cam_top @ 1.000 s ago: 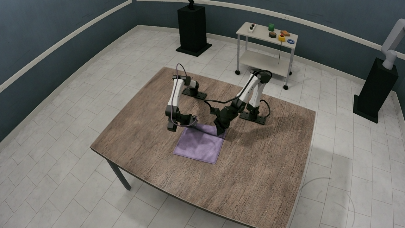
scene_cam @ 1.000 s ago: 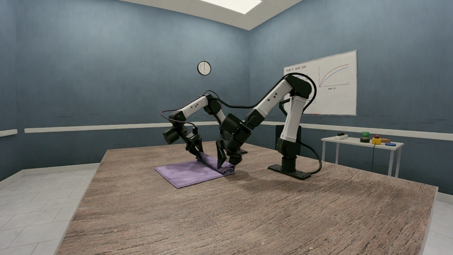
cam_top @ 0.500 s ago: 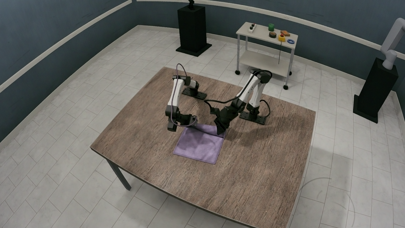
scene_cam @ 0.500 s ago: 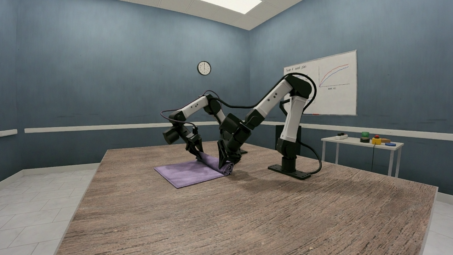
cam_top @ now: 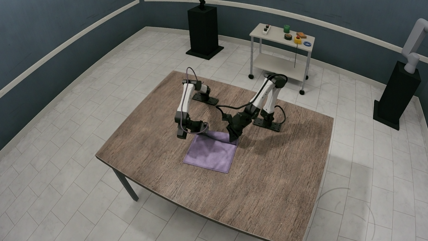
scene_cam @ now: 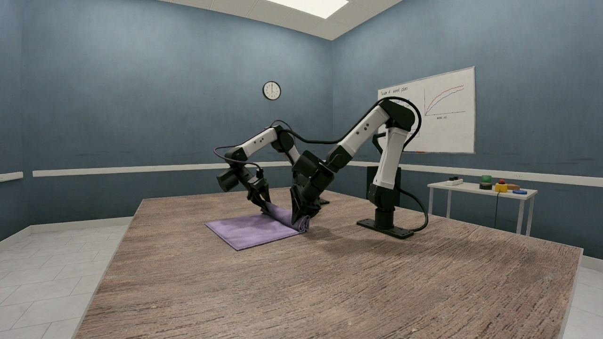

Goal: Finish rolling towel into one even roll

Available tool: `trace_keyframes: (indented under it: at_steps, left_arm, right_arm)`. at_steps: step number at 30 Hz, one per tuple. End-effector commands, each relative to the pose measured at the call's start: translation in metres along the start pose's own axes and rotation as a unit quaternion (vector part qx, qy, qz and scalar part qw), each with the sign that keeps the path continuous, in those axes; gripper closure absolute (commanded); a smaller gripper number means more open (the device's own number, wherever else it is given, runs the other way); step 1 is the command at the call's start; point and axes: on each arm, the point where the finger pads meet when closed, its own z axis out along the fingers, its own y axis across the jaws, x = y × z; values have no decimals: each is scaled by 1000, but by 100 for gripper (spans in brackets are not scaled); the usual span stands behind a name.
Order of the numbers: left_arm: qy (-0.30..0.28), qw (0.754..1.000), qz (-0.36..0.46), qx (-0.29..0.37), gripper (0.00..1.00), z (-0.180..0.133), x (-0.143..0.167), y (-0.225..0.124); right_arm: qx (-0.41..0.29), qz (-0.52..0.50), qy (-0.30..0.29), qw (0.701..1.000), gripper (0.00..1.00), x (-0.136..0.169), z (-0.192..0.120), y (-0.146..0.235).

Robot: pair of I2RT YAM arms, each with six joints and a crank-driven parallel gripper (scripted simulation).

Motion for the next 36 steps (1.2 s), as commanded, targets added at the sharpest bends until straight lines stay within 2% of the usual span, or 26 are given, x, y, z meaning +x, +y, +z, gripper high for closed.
trace_keyframes:
  at_steps: [1, 4, 15, 17, 21, 25, 32, 36]
  left_arm:
    - [-12, 1000, 9, -19, 67, 0, -8, 16]
    - [-12, 1000, 9, -19, 68, 0, -8, 16]
    - [-12, 1000, 9, -19, 68, 0, -8, 16]
    - [-12, 1000, 9, -19, 68, 0, -8, 16]
    - [-12, 1000, 9, -19, 68, 0, -8, 16]
    - [-12, 1000, 4, -13, 68, 0, -9, 16]
    - [-13, 999, -30, 28, 68, -1, -9, 16]
    - [-13, 998, -43, 44, 68, -2, -9, 17]
  right_arm:
    - [-38, 9, 0, 999, 76, 3, 3, -2]
    - [-38, 9, 0, 999, 76, 3, 3, -2]
    - [-38, 9, 0, 999, 31, -3, -4, 2]
    - [-38, 9, 0, 999, 31, -3, -4, 2]
    - [-38, 9, 0, 999, 15, -4, -5, 4]
    - [-38, 9, 0, 999, 15, -4, -14, 3]
    - [-38, 9, 0, 999, 15, -4, -51, 0]
    - [-38, 9, 0, 999, 15, -4, -62, -1]
